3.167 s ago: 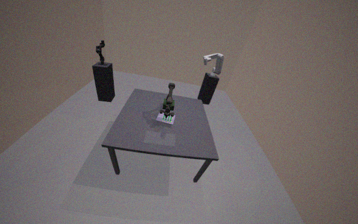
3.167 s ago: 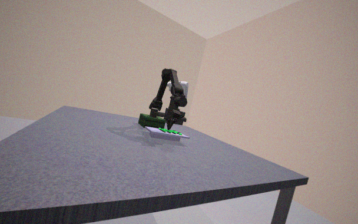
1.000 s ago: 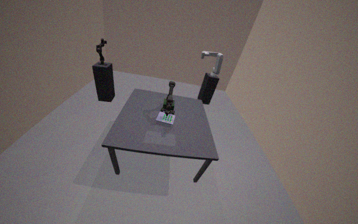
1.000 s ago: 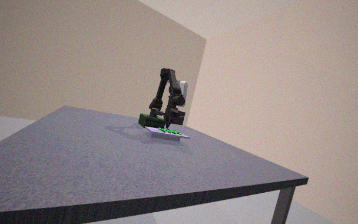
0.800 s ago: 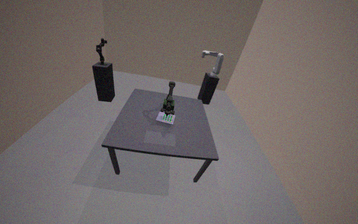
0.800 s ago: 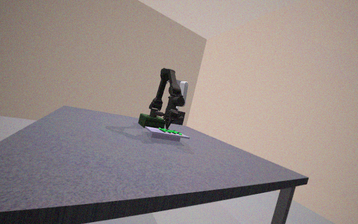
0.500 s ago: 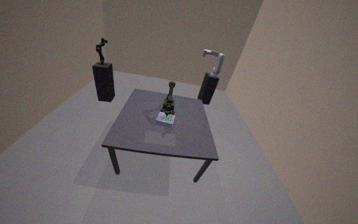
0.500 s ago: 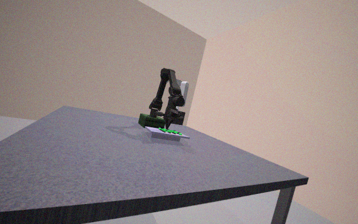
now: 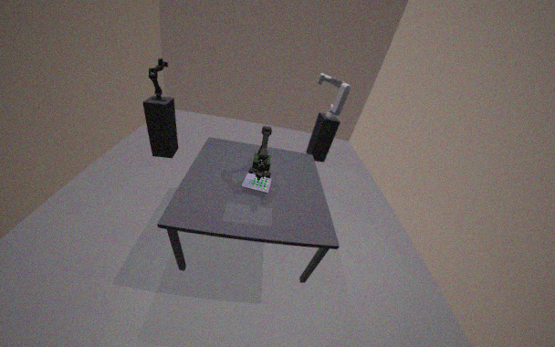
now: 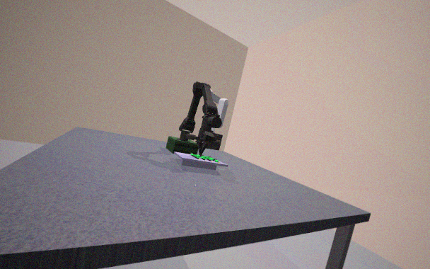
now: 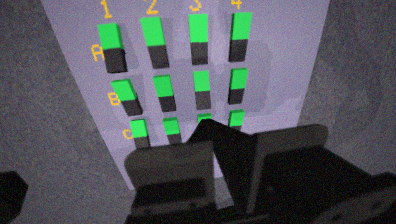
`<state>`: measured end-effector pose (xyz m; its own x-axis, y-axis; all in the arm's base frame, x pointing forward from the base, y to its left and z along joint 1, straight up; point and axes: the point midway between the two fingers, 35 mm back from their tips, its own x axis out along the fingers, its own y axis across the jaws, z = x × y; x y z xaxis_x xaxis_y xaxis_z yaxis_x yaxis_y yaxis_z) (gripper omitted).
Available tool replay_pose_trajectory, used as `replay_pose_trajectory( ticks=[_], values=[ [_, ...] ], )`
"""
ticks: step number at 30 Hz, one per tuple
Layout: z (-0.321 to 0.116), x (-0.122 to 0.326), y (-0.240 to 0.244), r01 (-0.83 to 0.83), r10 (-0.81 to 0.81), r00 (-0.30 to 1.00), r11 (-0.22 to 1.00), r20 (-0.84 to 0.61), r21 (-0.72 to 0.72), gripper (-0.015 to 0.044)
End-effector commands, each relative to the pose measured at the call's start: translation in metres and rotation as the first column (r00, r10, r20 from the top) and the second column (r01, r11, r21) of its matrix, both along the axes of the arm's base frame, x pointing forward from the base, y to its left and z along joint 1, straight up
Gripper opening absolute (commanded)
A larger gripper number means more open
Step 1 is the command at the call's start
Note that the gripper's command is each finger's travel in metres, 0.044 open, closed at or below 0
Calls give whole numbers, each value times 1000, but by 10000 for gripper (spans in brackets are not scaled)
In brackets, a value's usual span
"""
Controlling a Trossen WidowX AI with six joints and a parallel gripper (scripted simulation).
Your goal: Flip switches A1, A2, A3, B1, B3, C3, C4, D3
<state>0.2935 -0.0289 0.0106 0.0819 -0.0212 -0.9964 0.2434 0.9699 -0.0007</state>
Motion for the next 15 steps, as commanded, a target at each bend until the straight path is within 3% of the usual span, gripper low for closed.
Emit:
replay_pose_trajectory(
  ticks=[1,15],
  values=[
    [-1,0,0,2,-2,1000,1000,1,3,0],
    [-3,1,0,2,-2,1000,1000,1,3,0]
  ],
)
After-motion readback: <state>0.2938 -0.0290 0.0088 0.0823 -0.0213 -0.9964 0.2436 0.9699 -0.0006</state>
